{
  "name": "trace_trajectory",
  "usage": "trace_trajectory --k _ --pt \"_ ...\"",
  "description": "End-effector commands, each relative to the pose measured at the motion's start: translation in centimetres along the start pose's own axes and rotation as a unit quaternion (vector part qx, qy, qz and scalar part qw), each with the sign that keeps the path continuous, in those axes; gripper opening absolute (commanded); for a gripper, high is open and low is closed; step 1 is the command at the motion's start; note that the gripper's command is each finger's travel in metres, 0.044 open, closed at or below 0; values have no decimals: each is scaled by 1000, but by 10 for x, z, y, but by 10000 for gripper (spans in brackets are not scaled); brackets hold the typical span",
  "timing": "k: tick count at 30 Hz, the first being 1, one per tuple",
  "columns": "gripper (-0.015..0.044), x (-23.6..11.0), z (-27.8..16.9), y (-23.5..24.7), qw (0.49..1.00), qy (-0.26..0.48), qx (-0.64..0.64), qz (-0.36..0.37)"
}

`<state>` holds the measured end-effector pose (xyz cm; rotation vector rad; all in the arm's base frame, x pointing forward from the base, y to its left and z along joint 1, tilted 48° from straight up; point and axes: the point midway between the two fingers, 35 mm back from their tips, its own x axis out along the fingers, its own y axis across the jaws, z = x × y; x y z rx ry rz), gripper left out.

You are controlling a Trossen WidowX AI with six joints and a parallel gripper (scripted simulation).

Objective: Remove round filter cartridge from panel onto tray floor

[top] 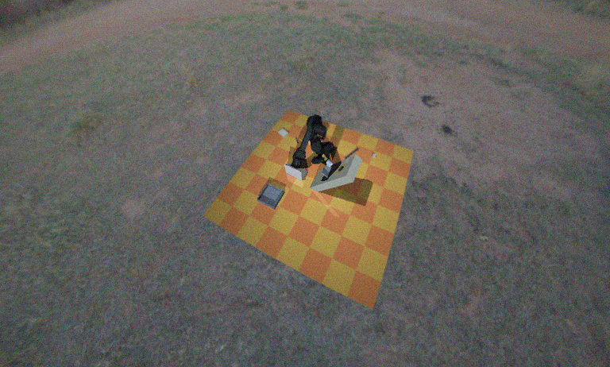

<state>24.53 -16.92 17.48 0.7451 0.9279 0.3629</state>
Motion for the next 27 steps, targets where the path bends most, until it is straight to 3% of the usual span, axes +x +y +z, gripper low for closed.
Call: trace_trajectory --k 1,25,27 --pt "0 -23 1 1 1000 -15 1 -17" --pt "0 -6 7 -88 1000 12 -3 22" --pt "0 -6 6 -79 1000 12 4 20"
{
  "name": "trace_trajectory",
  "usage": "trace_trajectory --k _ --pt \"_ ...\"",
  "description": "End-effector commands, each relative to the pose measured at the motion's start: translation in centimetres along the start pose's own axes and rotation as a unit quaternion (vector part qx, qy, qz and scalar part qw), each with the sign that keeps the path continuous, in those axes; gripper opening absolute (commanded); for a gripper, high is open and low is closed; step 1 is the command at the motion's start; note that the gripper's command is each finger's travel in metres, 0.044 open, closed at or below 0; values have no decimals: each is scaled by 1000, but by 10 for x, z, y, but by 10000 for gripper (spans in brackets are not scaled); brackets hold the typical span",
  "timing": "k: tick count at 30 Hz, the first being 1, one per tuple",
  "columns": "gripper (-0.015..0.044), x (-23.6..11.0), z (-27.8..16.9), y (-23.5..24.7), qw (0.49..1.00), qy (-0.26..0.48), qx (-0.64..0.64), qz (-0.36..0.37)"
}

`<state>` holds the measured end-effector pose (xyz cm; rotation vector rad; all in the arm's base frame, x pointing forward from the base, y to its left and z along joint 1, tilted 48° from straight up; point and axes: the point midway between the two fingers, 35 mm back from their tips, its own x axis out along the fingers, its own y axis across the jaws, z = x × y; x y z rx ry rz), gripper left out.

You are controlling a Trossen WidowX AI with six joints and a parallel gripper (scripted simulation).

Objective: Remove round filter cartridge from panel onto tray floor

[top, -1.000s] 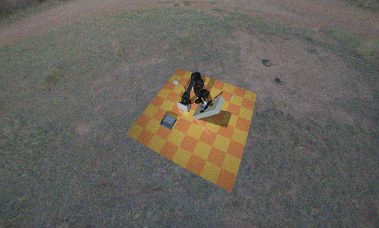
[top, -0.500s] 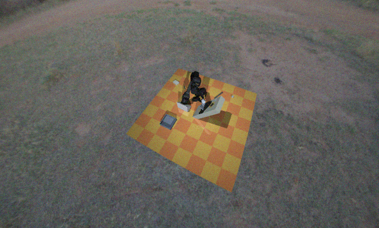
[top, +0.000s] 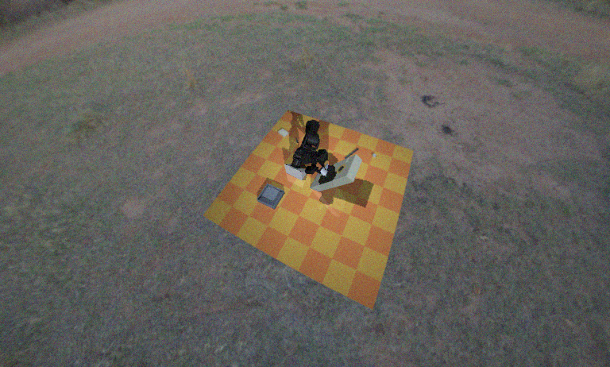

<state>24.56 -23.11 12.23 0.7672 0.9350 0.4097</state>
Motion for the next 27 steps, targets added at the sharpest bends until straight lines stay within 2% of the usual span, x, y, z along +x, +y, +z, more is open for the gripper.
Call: trace_trajectory --k 1,14,27 --pt "0 -1 -2 -2 1000 2 10 -7" --pt "0 -19 -53 -91 963 37 229 -138" --pt "0 -45 -111 -168 858 18 435 -273"
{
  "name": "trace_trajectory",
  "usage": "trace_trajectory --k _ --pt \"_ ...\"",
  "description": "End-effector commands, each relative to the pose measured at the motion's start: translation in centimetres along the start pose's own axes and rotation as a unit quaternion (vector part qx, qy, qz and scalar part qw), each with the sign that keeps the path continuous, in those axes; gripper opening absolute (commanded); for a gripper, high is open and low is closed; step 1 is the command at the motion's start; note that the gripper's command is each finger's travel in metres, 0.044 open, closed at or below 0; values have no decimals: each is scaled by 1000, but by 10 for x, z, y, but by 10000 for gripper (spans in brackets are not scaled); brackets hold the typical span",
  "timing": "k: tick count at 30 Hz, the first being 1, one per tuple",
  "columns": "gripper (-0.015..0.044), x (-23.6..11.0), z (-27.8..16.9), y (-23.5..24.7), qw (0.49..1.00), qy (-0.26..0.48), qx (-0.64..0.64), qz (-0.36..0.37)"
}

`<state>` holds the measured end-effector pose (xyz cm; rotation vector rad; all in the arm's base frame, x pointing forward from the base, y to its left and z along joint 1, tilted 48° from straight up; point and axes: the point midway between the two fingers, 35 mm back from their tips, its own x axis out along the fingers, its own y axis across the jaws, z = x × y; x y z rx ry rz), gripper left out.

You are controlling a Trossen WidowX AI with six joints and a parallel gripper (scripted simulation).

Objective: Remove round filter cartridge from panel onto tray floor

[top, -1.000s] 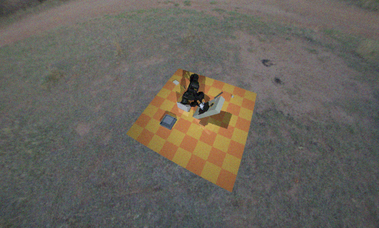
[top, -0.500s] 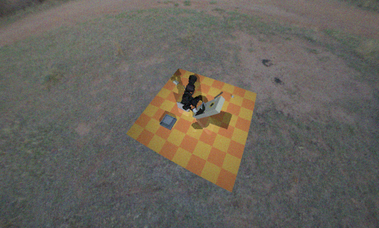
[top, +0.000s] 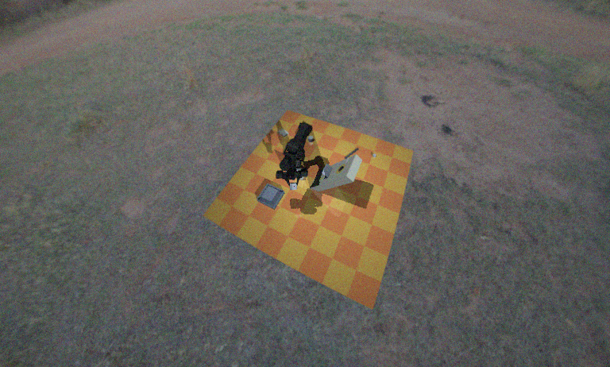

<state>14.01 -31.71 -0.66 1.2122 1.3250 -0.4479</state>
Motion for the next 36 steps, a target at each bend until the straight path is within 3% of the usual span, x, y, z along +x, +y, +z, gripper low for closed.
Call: trace_trajectory --k 1,7,15,36 --pt "0 3 3 -20 998 -9 49 -26" --pt "0 5 2 -25 998 -10 54 -30" --pt "0 29 -19 -76 990 -13 124 -71" --pt "0 90 -114 -174 934 -12 310 -176"
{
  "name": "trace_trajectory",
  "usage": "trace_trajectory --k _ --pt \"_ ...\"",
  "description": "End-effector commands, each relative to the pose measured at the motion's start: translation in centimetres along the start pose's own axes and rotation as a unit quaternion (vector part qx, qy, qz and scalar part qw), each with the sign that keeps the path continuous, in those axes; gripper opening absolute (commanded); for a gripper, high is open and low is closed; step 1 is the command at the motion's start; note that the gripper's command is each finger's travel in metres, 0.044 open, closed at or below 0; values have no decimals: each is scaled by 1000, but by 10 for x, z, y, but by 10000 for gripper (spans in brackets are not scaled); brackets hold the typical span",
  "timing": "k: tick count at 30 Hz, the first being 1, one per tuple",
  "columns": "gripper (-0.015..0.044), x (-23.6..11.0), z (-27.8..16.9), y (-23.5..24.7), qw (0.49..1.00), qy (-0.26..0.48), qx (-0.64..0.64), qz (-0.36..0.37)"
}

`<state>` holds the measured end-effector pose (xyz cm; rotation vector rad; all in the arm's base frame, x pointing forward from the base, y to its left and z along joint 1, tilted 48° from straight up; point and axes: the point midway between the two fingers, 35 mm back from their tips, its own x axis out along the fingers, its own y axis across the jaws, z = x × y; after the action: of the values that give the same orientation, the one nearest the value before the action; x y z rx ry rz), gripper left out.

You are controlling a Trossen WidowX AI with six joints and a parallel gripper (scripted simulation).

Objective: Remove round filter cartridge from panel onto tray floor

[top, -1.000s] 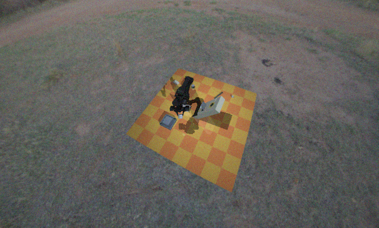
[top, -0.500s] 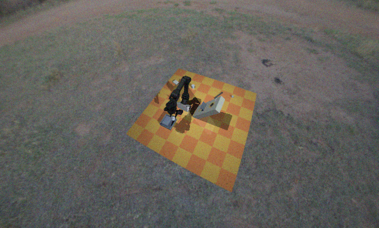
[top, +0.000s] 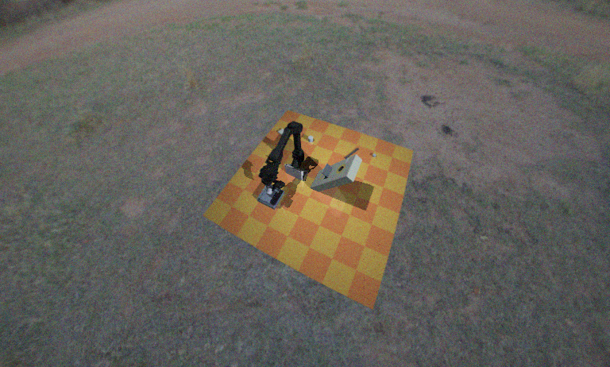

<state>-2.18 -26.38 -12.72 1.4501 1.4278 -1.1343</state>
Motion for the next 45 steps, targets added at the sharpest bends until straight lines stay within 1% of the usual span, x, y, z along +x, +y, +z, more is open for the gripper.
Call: trace_trajectory --k 1,7,18,22,39,42,43,45 --pt "0 14 -10 -18 999 -1 35 -21" --pt "0 20 -13 -21 999 -1 41 -24" --pt "0 75 -44 -22 999 -1 41 -25" --pt "0 81 -49 -22 999 -1 41 -25" --pt "440 78 -49 -20 999 7 41 -22" --pt "440 75 -48 -20 999 7 41 -22" --pt "440 69 -43 -20 999 7 41 -22" --pt "440 41 -26 -20 999 7 41 -22"
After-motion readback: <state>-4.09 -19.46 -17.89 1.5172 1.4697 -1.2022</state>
